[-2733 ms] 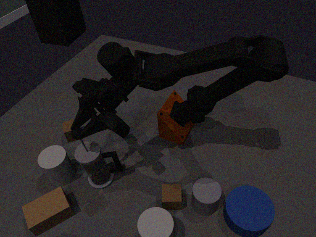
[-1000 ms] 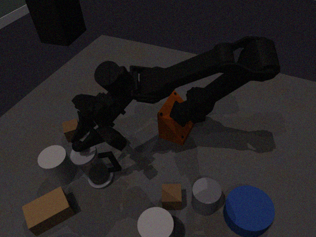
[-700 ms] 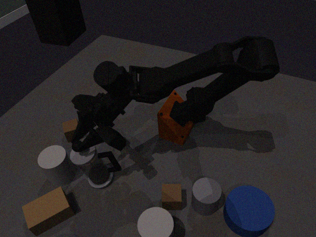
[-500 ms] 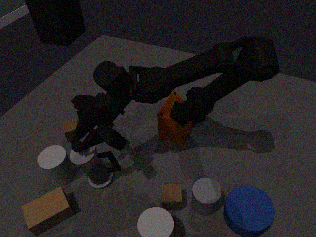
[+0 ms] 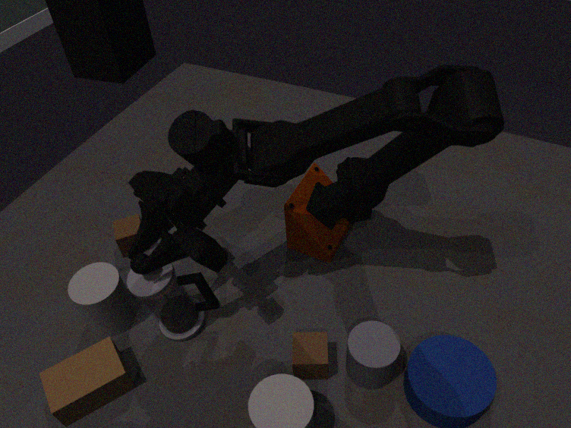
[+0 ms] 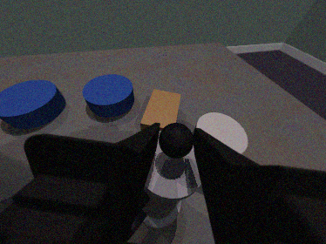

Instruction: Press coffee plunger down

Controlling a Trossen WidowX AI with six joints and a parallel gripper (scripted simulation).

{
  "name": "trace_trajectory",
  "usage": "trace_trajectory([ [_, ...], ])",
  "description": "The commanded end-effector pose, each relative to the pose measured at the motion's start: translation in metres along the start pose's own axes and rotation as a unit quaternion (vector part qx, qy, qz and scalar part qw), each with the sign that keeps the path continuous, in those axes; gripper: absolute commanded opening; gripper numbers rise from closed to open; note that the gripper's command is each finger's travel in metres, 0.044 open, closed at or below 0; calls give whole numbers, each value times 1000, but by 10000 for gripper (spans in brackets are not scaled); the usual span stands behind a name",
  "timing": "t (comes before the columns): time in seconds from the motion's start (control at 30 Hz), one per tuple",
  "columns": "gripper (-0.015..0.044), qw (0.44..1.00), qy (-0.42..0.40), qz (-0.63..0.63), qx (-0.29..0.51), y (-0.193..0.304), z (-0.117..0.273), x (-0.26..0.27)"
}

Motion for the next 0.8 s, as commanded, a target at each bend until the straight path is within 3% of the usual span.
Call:
trace_trajectory([
  [0.0, 218, 1000, 1, 0, 1, 0, 0, 0],
  [0.3, 440, 1000, 1, 0, 1, 0, 0, 0],
  [0.47, 440, 1000, 2, 0, 3, -9, 7, 1],
  [0.77, 440, 1000, -1, -2, 11, -55, 62, 14],
])
Point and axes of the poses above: the point midway between the two fingers, 35 mm back from their tips, its own z axis back along the fingers, its own x axis across the jaws, y = z × x, the point moved 10 cm from there along z, back along the fingers, and after that the axes turned 9 degrees about -z, right-handed, at the moved point
